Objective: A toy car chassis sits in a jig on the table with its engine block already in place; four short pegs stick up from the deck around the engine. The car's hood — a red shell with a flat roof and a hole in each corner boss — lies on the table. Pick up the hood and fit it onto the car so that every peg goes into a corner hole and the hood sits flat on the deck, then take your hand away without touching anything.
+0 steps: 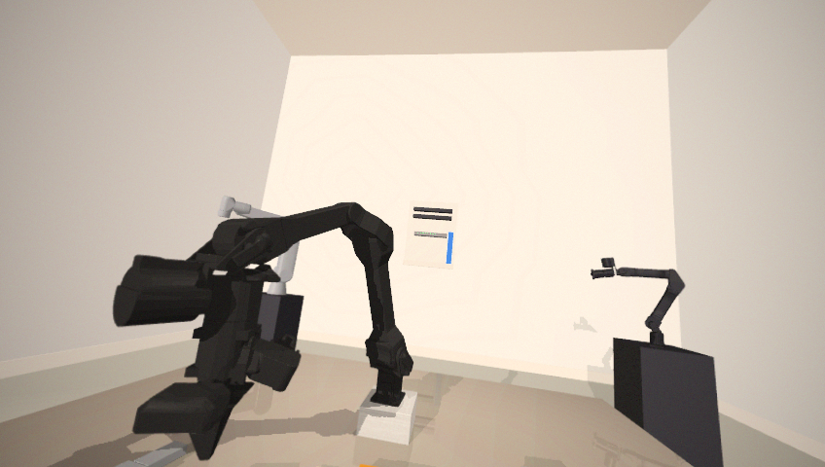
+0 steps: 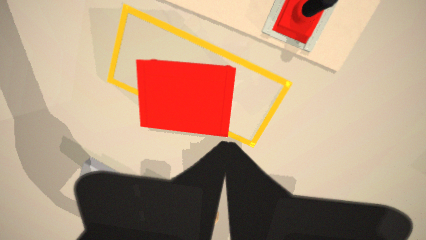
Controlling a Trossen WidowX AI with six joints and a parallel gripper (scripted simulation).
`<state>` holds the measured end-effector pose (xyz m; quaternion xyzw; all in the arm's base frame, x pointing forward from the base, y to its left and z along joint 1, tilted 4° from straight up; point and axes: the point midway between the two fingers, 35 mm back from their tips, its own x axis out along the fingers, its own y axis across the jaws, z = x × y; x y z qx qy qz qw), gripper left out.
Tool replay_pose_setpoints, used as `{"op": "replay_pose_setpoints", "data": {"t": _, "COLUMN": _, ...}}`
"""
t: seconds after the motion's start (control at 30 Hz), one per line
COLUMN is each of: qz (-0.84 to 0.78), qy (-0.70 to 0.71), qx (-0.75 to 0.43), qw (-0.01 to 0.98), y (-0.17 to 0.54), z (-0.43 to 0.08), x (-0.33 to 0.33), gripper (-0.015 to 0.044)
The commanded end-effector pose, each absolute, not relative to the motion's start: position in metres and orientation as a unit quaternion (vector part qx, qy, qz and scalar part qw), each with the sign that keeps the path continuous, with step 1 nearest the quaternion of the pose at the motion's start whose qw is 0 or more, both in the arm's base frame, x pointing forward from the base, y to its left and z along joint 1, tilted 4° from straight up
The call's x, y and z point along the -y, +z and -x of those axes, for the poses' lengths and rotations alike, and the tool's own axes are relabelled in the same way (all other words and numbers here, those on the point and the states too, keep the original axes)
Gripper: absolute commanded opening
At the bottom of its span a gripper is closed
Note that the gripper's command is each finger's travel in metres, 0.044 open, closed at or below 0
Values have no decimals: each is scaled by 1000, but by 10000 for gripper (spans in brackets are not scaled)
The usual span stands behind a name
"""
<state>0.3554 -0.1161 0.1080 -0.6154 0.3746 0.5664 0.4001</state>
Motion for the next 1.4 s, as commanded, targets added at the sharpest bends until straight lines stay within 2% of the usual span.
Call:
{"op": "replay_pose_setpoints", "data": {"t": 0.0, "qz": 624, "qy": 559, "qx": -370, "qw": 402, "y": 145, "z": -356, "x": 116, "gripper": 0}}
{"op": "replay_pose_setpoints", "data": {"t": 0.13, "qz": 624, "qy": 559, "qx": -370, "qw": 402, "y": 171, "z": -351, "x": 115, "gripper": 0}}
{"op": "replay_pose_setpoints", "data": {"t": 0.9, "qz": 626, "qy": 555, "qx": -371, "qw": 403, "y": 166, "z": -353, "x": 116, "gripper": 0}}
{"op": "replay_pose_setpoints", "data": {"t": 1.37, "qz": 376, "qy": 330, "qx": -583, "qw": 640, "y": 120, "z": -333, "x": 123, "gripper": 367}}
